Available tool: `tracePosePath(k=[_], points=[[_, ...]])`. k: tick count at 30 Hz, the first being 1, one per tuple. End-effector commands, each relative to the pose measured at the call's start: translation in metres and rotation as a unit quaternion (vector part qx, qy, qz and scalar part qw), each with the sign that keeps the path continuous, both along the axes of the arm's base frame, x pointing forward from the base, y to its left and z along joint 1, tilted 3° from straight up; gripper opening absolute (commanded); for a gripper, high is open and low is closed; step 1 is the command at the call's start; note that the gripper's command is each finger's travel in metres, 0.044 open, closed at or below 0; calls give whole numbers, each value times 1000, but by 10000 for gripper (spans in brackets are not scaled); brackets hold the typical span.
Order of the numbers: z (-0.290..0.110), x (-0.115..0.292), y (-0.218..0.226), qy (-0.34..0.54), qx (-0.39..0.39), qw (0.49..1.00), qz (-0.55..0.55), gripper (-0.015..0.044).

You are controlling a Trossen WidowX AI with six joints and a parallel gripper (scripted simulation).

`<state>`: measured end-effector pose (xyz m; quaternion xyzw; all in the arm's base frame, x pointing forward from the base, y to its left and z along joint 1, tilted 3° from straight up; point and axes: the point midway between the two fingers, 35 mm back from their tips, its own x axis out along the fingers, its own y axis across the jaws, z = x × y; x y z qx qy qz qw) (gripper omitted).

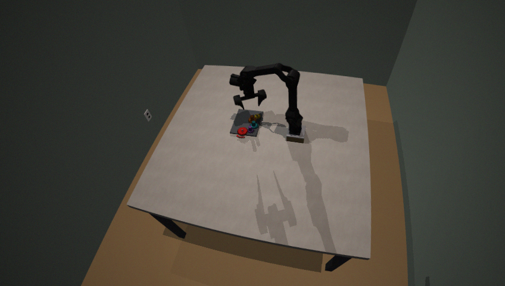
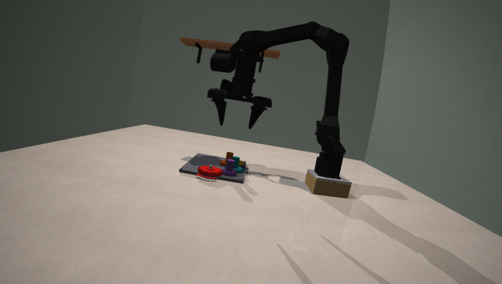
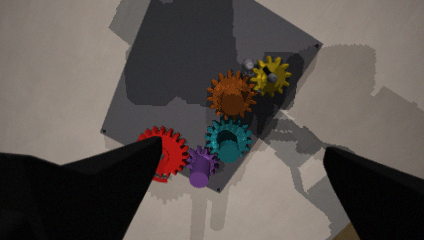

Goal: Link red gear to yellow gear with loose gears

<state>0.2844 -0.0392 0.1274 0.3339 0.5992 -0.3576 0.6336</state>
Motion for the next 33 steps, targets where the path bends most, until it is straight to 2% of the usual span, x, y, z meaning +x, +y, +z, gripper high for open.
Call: tracePosePath(k=[1, 20, 27, 33], points=[[0, 0, 0, 0, 0, 1000, -2, 440], [1, 1, 2, 0, 0, 1000, -1, 440], [11, 8, 96, -3, 13, 1000, 20, 440], [18, -11, 169, -6, 24, 998, 52, 440]])
